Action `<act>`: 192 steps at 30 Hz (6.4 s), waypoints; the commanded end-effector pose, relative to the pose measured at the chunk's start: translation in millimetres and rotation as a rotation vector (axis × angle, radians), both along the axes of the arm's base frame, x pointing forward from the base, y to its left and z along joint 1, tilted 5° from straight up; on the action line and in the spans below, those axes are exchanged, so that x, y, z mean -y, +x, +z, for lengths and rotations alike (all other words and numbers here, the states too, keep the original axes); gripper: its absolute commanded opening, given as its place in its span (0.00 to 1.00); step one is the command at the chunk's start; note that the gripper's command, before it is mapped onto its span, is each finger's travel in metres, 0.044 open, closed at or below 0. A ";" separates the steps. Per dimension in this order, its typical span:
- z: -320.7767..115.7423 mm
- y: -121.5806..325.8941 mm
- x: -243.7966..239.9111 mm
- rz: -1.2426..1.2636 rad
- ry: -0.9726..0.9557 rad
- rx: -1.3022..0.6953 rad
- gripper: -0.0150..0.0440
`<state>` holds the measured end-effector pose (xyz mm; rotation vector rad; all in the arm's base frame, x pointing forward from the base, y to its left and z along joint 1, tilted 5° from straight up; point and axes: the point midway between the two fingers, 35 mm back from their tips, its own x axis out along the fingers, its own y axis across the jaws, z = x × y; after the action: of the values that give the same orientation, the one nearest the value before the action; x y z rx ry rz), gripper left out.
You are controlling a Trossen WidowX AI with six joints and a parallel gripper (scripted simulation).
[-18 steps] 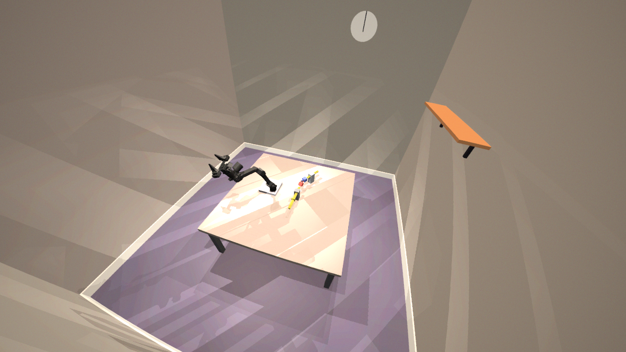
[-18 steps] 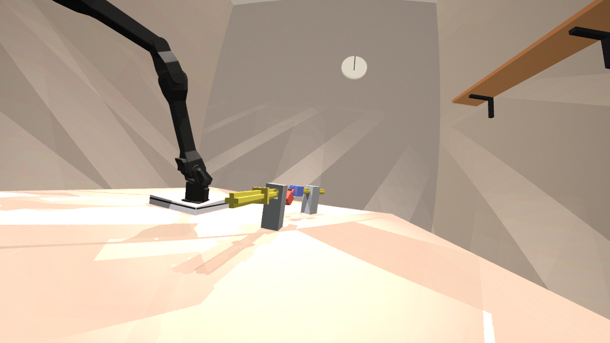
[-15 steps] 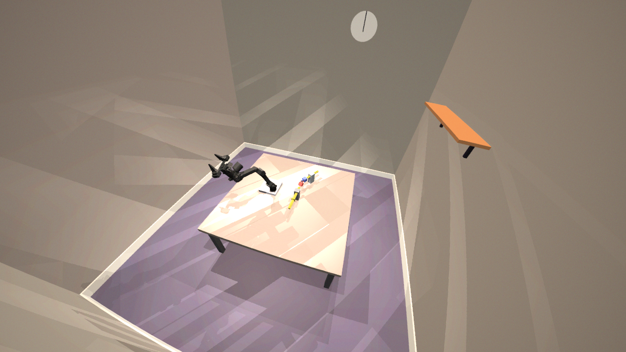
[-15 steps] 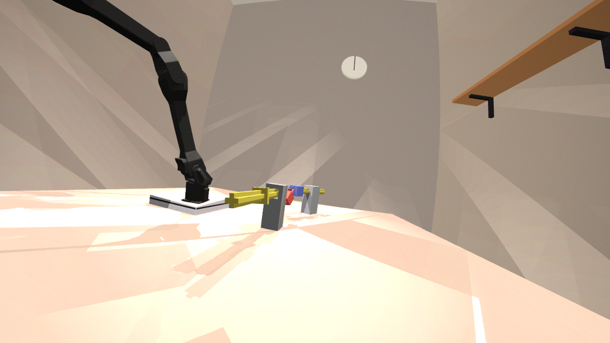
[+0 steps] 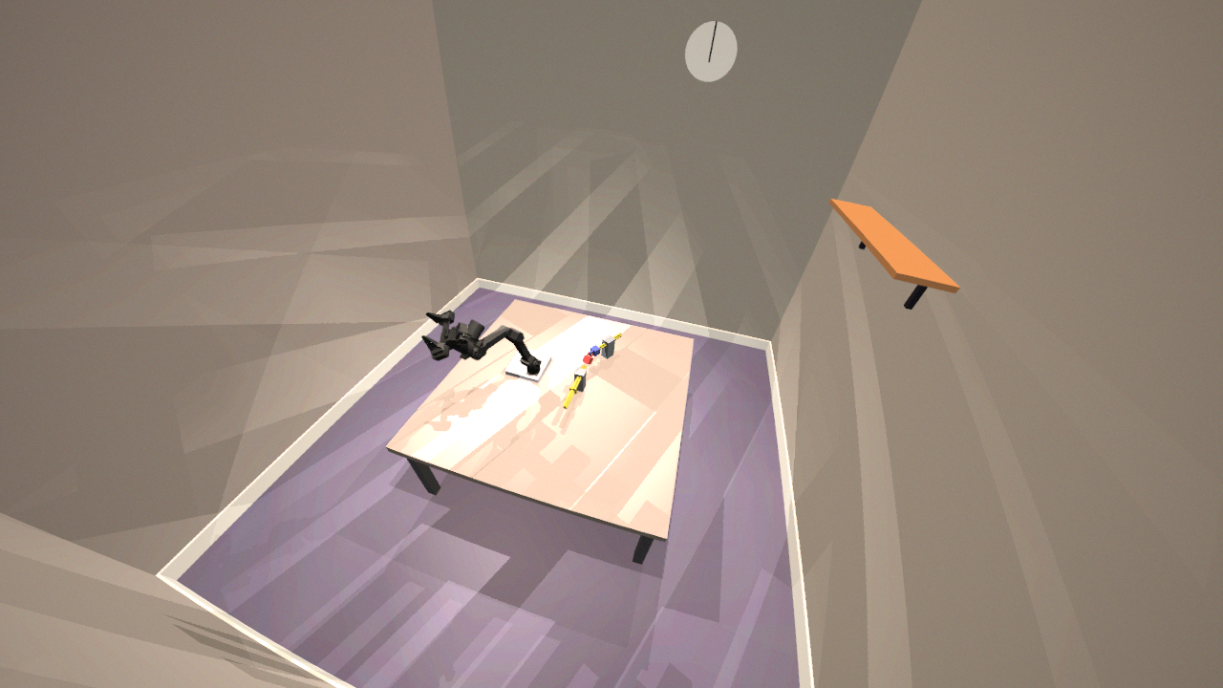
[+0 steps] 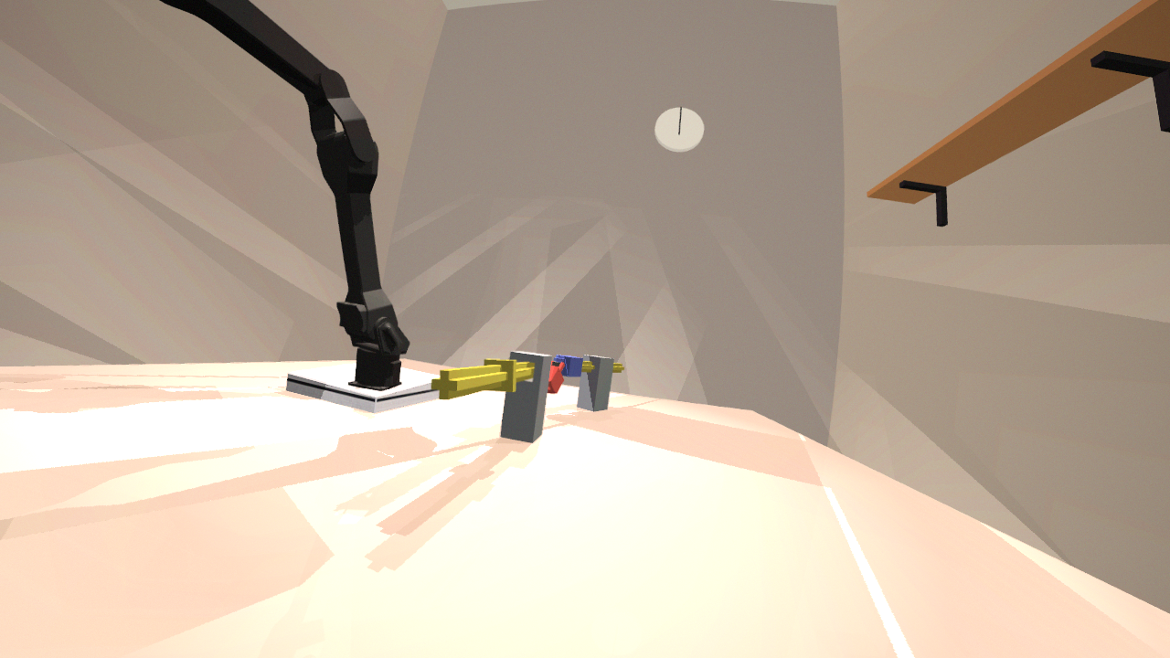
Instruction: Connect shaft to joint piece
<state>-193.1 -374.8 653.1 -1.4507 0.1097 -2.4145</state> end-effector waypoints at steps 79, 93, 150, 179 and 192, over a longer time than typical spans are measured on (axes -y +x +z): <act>-378.0 635.8 -204.9 1.513 1.935 0.355 1.00; -450.3 596.9 -372.2 1.244 2.430 0.250 1.00; -511.5 475.3 -479.3 1.071 2.578 -1.360 1.00; -565.6 479.8 -474.0 1.209 2.339 -1.819 1.00; -597.5 478.7 -471.3 1.209 2.339 -1.819 1.00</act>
<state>285.6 95.9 59.5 -0.8194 1.1690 0.9030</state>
